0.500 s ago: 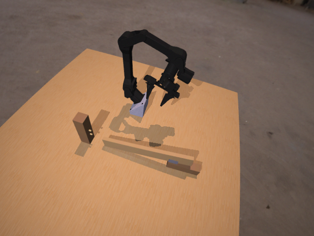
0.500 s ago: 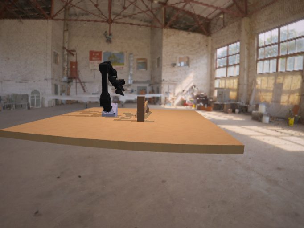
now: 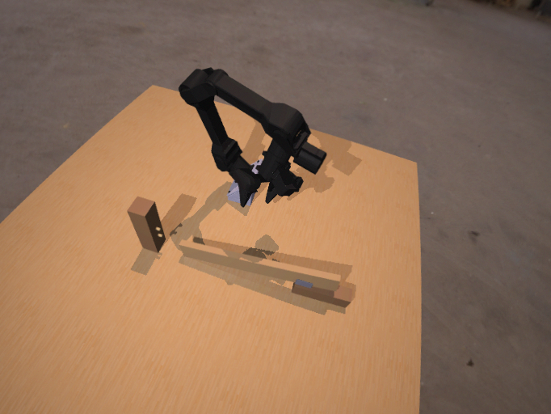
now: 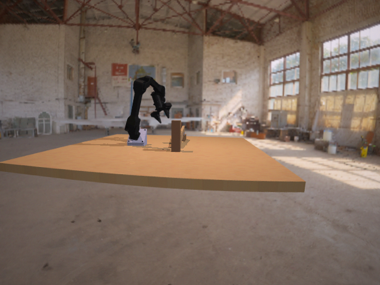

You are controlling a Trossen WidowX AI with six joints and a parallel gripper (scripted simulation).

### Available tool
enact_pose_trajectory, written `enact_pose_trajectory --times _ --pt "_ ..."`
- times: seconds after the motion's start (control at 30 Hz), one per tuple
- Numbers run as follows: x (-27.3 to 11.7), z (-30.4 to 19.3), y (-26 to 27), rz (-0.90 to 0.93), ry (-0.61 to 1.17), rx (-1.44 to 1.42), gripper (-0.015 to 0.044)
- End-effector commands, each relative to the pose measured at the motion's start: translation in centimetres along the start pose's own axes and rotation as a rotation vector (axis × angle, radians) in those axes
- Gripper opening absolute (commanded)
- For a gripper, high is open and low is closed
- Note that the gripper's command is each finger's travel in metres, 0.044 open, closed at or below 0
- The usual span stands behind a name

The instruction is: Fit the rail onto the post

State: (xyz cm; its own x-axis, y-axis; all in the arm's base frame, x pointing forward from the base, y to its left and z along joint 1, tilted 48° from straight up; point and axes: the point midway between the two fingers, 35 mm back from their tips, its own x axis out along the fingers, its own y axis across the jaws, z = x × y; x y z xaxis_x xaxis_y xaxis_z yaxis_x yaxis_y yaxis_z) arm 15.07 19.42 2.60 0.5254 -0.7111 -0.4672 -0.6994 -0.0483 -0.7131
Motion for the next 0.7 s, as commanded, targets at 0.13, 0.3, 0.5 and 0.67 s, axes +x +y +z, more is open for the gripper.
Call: enact_pose_trajectory --times 0.13,0.3,0.5,0.67 --pt "6.8 0.4 -6.8 0.275 0.015 -0.380 0.0440" --pt "10.0 -0.5 -9.6 0.360 -0.014 -0.509 0.0440" --pt "13.6 -1.9 -12.4 0.432 -0.055 -0.633 0.0440" --pt "13.7 -1.9 -12.5 0.433 -0.056 -0.635 0.0440"
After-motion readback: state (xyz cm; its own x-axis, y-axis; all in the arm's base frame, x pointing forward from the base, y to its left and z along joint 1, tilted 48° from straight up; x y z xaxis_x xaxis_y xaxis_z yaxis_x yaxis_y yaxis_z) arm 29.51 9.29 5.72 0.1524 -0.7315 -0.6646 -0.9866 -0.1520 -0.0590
